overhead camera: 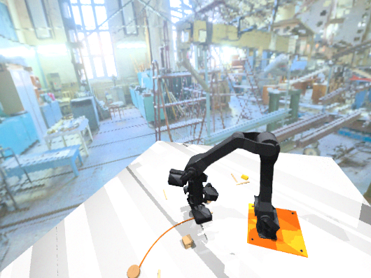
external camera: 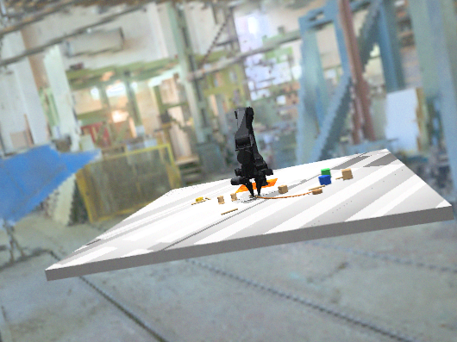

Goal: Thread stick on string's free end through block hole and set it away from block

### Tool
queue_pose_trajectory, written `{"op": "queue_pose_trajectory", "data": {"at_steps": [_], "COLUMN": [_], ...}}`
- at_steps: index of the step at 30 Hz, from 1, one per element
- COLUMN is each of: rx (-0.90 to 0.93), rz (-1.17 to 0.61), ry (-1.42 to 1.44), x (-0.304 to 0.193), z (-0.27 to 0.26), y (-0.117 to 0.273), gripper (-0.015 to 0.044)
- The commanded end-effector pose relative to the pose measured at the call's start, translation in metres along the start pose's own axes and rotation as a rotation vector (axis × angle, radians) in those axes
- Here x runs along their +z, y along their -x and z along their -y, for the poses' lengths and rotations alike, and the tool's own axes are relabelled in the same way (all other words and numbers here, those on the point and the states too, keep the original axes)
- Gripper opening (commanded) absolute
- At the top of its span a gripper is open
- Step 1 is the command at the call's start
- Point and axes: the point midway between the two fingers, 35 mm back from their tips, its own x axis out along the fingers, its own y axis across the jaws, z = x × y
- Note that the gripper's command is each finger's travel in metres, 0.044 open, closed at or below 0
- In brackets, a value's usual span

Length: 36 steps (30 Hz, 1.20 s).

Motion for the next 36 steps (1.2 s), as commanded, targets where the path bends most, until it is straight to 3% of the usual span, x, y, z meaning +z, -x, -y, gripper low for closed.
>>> {"op": "queue_pose_trajectory", "data": {"at_steps": [1,7,12,36], "rx": [0.001,0.001,-0.003,-0.003], "rz": [0.01,0.01,0.005,0.005], "ry": [-0.003,-0.003,0.0,0.0], "x": [0.002,0.002,0.001,0.0], "z": [0.0,0.0,0.001,0.0], "y": [-0.007,-0.007,-0.006,0.014], "gripper": [0.0122,0.0122,0.0,0.0]}}
